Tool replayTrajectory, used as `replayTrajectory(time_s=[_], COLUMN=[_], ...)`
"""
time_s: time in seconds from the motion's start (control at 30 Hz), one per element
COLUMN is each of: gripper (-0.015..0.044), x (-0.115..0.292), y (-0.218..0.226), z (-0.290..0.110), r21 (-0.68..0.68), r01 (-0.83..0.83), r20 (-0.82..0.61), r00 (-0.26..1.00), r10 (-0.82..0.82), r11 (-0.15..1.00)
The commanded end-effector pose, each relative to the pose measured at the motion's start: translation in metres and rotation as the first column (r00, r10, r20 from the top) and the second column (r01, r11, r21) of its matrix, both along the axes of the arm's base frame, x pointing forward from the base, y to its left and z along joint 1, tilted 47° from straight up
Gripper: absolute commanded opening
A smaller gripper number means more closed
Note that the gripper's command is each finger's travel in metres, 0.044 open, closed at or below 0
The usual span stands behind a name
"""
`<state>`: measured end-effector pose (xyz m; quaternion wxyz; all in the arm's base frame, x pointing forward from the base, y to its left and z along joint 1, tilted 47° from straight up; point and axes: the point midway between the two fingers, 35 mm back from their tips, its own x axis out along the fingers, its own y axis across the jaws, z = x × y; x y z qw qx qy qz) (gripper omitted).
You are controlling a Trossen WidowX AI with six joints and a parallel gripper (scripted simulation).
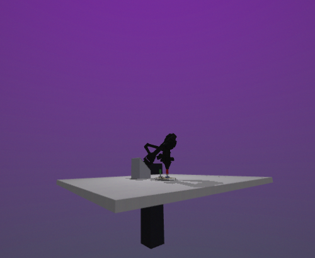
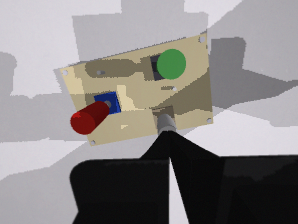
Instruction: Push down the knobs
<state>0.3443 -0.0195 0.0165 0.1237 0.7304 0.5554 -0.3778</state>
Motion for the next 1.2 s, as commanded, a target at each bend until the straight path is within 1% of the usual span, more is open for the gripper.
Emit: replayTrajectory(time_s=[0.0, 1.17], gripper=[0.0, 0.0], x=[-0.0007, -0.0001], y=[0.001, 0.0052], z=[-0.0001, -0.004], r21=[0.004, 0.005], r01=[0.0, 0.0], r20=[-0.004, -0.004], r00=[1.0, 1.0], r10=[0.0, 0.0], r11=[1.0, 1.0])
